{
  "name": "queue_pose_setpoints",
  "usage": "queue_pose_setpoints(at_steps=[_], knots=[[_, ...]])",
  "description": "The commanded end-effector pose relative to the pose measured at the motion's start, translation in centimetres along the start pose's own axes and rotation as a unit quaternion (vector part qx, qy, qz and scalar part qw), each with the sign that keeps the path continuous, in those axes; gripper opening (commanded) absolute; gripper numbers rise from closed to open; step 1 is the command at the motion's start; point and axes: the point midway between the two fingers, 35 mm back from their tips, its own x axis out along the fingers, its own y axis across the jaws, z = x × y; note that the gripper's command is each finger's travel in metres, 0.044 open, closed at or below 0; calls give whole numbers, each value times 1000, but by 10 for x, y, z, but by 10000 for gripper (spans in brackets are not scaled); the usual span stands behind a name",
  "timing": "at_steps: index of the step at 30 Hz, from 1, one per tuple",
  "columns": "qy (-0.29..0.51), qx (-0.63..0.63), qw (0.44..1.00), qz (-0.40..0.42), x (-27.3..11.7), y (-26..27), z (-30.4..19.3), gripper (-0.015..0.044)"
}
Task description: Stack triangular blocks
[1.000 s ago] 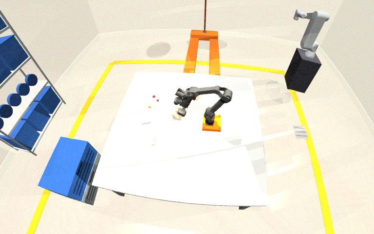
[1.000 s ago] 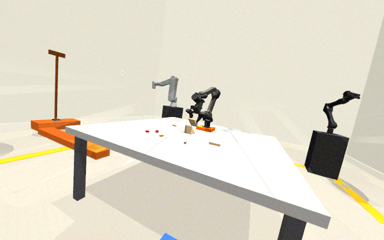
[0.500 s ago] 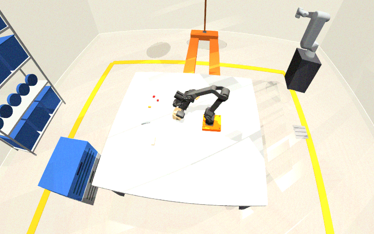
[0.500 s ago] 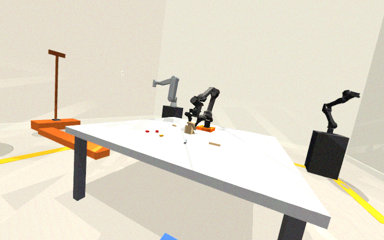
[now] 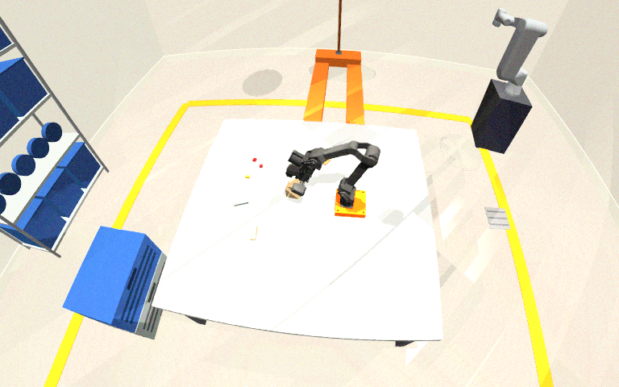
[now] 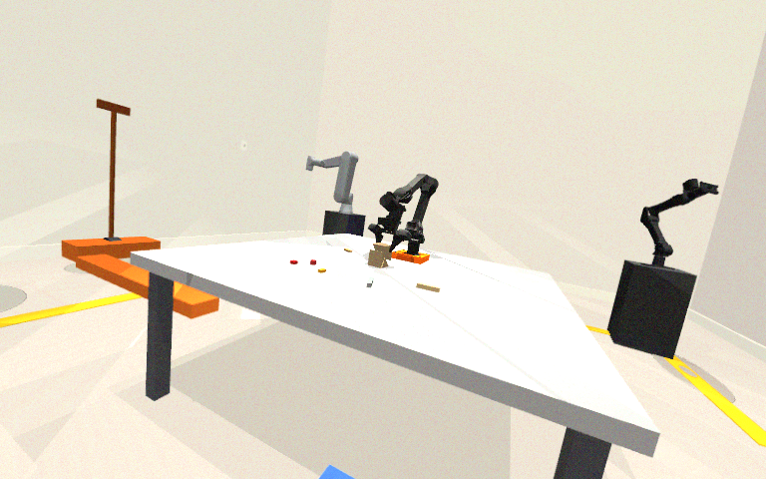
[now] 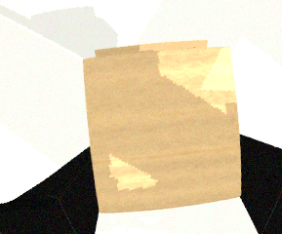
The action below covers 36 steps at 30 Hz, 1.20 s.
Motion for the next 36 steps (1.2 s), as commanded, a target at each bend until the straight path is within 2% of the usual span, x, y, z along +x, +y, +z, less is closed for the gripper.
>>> queue_pose_setpoints(at_steps=[1, 36], knots=[[-2, -3, 1000, 2, 0, 0, 1, 0], [-2, -4, 1000, 3, 17, 0, 1, 0]])
